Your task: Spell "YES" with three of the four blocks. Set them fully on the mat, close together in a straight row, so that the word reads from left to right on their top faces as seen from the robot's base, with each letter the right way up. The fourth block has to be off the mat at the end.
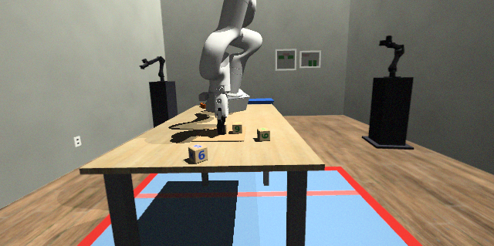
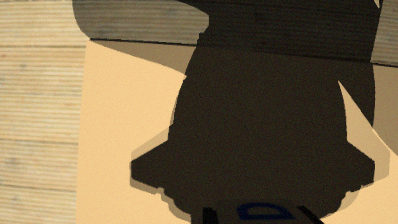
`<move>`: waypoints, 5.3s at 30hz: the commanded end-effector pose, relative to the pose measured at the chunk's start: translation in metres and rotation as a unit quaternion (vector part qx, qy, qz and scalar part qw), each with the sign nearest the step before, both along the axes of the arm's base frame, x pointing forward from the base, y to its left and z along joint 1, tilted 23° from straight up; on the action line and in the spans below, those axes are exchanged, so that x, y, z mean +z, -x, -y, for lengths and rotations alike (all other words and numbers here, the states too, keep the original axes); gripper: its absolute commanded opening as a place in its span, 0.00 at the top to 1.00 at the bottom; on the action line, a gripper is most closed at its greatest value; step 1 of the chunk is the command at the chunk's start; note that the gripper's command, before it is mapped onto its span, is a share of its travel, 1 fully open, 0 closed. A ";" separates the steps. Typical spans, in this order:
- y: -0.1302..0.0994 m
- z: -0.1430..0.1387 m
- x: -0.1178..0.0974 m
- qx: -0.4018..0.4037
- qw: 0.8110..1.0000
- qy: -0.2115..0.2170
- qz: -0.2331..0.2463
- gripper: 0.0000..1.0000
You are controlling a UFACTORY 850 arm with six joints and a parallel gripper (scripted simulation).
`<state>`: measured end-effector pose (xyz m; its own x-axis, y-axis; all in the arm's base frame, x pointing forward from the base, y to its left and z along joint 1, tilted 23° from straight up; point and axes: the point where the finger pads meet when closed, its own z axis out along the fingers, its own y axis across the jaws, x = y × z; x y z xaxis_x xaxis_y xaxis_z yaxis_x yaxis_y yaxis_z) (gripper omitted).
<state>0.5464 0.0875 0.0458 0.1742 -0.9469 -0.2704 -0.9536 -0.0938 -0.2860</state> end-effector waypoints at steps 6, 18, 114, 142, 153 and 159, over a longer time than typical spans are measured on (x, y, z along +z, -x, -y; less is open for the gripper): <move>-0.001 0.000 0.000 0.000 1.000 0.000 0.001 0.59; -0.001 0.000 0.000 0.000 1.000 0.000 0.001 0.59; 0.021 0.028 0.083 0.000 1.000 0.000 0.001 0.00; -0.025 0.023 0.095 0.258 0.960 0.057 0.098 0.00; -0.045 0.022 0.101 0.371 0.914 0.085 0.142 0.00; -0.060 0.021 0.105 0.458 0.865 0.107 0.175 0.00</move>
<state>0.5984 0.0659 0.1478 0.8752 -0.4795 0.0643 -0.4121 -0.8085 -0.4202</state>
